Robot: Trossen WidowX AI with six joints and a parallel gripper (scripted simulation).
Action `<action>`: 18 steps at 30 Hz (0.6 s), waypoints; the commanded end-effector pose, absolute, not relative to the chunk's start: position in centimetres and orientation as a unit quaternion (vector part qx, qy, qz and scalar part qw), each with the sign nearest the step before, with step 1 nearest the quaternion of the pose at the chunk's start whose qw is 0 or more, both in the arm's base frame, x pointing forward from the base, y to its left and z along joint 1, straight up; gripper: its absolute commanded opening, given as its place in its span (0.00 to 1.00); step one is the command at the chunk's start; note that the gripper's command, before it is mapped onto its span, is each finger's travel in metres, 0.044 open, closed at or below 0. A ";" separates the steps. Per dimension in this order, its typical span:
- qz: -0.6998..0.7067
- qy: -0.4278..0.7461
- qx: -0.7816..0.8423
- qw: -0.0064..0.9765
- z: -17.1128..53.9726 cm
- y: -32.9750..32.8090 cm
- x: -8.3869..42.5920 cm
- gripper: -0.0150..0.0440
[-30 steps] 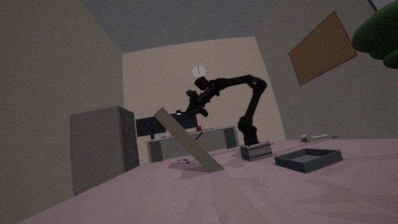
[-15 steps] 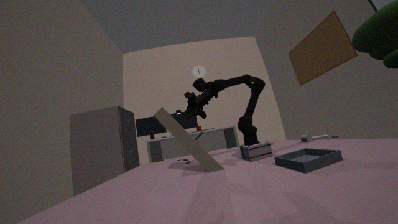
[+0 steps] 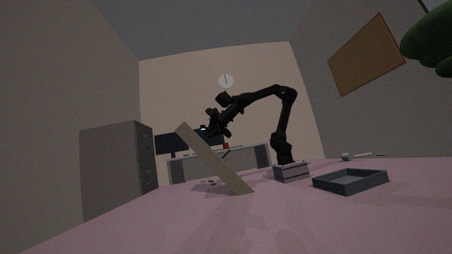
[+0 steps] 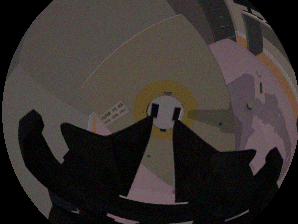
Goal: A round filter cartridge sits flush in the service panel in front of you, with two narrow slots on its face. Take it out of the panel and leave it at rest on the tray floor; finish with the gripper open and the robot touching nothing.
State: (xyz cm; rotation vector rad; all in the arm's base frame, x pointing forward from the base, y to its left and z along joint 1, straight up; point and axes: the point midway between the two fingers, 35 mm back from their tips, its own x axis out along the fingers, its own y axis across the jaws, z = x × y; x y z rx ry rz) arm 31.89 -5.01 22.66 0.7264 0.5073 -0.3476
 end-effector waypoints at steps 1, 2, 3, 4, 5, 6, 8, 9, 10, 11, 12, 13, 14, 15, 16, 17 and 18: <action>-0.170 0.244 0.351 0.888 22.2 -5.1 32.4 0.43; -0.169 0.243 0.351 0.888 22.1 -5.2 32.5 0.43; -0.169 0.243 0.351 0.888 22.0 -5.2 32.7 0.43; -0.169 0.243 0.351 0.888 21.9 -5.2 32.8 0.43; -0.169 0.243 0.351 0.888 21.8 -5.2 32.9 0.43; -0.169 0.243 0.351 0.888 21.7 -5.2 33.0 0.43; -0.169 0.243 0.351 0.888 21.5 -5.3 33.3 0.43; -0.169 0.243 0.351 0.888 21.5 -5.3 33.3 0.43; -0.169 0.243 0.351 0.888 21.5 -5.3 33.3 0.43; -0.169 0.243 0.351 0.888 21.4 -5.3 33.3 0.43; -0.169 0.243 0.351 0.888 21.4 -5.3 33.3 0.43; -0.169 0.243 0.351 0.888 21.4 -5.3 33.3 0.43; -0.169 0.243 0.351 0.888 21.4 -5.3 33.3 0.43; -0.169 0.243 0.351 0.888 21.5 -5.3 33.3 0.43; -0.169 0.243 0.351 0.888 21.5 -5.3 33.3 0.43; -0.169 0.243 0.351 0.888 21.5 -5.3 33.3 0.43; -0.169 0.243 0.351 0.888 21.5 -5.3 33.3 0.43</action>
